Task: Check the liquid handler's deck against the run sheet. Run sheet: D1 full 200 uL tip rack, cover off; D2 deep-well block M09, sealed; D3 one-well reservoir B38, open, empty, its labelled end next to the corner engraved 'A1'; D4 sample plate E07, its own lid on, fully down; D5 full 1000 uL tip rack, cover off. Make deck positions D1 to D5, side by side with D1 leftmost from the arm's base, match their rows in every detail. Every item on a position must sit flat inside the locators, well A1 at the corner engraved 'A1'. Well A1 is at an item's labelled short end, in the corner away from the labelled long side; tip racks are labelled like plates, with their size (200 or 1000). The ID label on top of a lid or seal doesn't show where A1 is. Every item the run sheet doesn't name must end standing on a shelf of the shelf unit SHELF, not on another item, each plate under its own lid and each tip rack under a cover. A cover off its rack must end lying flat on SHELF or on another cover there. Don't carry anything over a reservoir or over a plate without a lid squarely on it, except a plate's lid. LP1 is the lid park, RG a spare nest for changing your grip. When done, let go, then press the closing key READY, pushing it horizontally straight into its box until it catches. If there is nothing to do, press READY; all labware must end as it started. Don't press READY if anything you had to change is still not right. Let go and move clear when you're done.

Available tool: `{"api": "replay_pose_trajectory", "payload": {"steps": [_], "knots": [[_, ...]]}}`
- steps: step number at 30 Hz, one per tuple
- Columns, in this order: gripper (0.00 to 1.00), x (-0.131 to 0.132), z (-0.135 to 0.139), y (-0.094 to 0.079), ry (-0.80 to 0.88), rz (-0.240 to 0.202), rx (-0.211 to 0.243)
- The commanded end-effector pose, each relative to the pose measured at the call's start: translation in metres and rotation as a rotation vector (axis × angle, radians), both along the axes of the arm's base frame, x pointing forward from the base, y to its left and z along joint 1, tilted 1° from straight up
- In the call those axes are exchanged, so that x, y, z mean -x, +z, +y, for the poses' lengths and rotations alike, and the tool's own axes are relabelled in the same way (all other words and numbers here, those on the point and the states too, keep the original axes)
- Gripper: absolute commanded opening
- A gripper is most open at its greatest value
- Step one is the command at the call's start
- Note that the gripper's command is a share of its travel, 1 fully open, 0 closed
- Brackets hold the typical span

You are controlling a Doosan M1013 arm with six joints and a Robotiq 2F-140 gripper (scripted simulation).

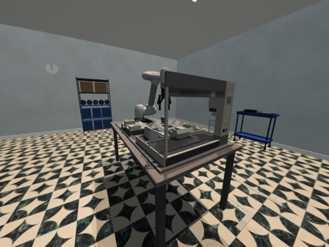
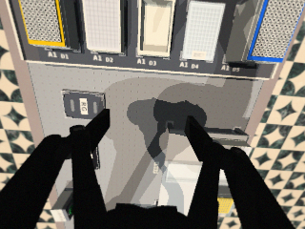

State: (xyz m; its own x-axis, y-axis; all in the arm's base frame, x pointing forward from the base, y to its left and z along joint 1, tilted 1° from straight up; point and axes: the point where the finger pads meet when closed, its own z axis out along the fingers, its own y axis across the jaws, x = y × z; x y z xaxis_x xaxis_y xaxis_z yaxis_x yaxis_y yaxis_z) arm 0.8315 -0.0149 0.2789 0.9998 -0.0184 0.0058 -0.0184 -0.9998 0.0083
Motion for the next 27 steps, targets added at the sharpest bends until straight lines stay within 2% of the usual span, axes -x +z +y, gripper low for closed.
{"api": "replay_pose_trajectory", "payload": {"steps": [1, 27], "knots": [[0.66, 0.0003, -0.0006, 0.0024, -0.02, -0.002, -0.001], [0.66, 0.0003, -0.0005, 0.0024, -0.5, -0.006, -0.004]]}}
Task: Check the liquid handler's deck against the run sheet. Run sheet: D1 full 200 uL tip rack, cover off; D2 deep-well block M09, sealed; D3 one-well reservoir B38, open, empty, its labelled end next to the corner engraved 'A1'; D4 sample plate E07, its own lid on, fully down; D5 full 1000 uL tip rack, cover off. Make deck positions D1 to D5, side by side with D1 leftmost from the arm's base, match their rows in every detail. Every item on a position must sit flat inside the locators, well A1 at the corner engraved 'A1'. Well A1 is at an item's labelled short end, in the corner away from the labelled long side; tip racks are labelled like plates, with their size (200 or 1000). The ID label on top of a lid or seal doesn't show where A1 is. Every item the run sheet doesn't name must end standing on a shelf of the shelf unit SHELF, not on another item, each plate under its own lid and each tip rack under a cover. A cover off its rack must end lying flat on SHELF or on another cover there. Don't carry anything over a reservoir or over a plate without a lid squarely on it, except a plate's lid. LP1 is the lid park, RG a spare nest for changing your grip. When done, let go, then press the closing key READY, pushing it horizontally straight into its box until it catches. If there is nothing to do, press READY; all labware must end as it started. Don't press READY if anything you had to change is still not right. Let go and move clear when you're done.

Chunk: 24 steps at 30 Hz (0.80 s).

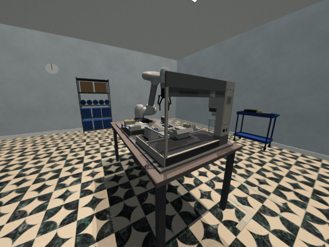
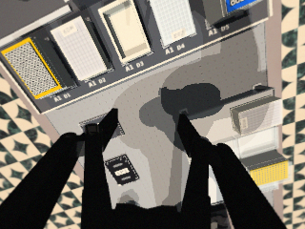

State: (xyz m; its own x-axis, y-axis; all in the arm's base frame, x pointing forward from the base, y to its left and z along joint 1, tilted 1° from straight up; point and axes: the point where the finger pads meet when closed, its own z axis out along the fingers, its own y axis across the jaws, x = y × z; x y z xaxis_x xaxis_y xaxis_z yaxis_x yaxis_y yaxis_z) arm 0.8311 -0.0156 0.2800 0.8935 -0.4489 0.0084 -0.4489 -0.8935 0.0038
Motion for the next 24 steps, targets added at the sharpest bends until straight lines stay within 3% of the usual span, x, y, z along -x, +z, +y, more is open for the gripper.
{"api": "replay_pose_trajectory", "payload": {"steps": [1, 24], "knots": [[0.66, -0.0002, 0.0001, 0.0012, -0.073, -0.002, 0.0], [0.66, -0.0002, 0.0001, 0.0024, -0.448, -0.005, -0.002]]}}
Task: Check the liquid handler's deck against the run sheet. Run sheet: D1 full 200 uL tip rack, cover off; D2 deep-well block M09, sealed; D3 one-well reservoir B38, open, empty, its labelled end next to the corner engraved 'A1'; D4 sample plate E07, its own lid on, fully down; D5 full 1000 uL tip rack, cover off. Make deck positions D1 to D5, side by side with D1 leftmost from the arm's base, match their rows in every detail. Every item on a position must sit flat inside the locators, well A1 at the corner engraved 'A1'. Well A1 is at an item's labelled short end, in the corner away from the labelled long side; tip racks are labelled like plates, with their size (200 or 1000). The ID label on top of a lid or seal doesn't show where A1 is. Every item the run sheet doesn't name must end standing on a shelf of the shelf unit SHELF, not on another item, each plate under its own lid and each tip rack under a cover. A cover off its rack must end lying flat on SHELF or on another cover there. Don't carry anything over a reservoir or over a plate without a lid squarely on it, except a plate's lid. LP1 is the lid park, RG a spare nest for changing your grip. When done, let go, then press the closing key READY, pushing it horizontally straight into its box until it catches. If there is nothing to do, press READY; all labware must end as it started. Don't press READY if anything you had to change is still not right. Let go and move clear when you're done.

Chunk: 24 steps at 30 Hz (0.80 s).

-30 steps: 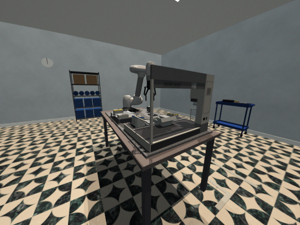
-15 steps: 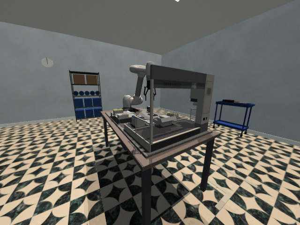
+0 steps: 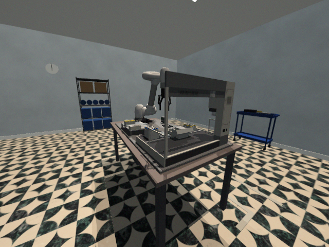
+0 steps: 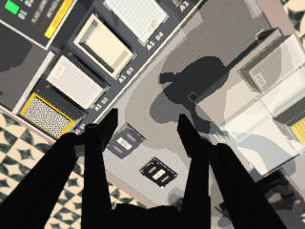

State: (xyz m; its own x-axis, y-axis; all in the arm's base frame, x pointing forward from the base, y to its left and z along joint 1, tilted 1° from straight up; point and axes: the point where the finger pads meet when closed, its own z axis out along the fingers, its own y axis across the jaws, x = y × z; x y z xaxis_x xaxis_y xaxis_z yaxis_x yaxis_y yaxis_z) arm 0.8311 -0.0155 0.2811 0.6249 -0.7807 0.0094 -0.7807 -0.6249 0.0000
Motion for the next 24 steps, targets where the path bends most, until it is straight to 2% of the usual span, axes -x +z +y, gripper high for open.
{"api": "replay_pose_trajectory", "payload": {"steps": [1, 24], "knots": [[0.66, -0.0002, 0.0001, 0.0013, -0.038, -0.002, 0.0], [0.66, -0.0002, 0.0001, 0.0013, -0.458, -0.005, -0.002]]}}
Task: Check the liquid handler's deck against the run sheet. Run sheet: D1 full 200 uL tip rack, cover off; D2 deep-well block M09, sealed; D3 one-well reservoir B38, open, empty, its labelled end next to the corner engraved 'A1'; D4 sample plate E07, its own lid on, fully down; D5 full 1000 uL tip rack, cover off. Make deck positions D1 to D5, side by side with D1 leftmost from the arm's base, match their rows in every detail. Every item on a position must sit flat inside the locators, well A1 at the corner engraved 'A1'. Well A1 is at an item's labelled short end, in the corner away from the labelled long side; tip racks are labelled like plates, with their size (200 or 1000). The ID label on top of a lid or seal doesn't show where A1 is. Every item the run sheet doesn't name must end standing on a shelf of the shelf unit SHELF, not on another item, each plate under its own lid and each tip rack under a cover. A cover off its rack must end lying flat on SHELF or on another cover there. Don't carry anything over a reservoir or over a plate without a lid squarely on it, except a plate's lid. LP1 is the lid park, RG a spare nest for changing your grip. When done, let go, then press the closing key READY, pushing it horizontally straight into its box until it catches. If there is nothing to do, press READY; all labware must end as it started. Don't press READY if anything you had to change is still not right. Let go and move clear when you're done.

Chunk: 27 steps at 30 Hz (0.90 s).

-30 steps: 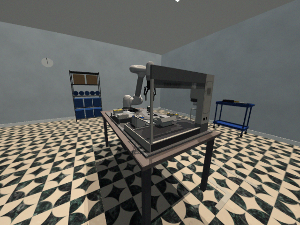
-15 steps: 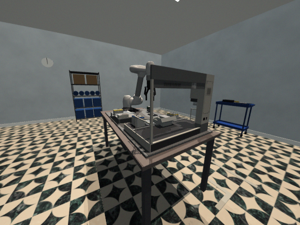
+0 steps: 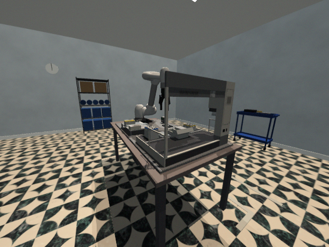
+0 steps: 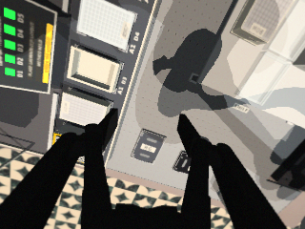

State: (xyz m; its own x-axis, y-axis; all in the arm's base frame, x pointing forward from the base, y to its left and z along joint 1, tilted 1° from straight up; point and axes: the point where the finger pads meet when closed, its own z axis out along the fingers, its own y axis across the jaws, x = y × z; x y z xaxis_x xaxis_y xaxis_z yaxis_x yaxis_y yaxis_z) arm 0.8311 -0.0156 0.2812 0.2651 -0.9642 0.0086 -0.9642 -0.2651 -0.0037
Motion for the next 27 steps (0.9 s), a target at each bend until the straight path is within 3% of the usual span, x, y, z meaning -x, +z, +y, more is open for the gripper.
{"api": "replay_pose_trajectory", "payload": {"steps": [1, 27], "knots": [[0.66, -0.0002, 0.0002, 0.0012, -0.071, -0.002, 0.0], [0.66, -0.0002, 0.0002, 0.0024, -0.507, -0.005, -0.003]]}}
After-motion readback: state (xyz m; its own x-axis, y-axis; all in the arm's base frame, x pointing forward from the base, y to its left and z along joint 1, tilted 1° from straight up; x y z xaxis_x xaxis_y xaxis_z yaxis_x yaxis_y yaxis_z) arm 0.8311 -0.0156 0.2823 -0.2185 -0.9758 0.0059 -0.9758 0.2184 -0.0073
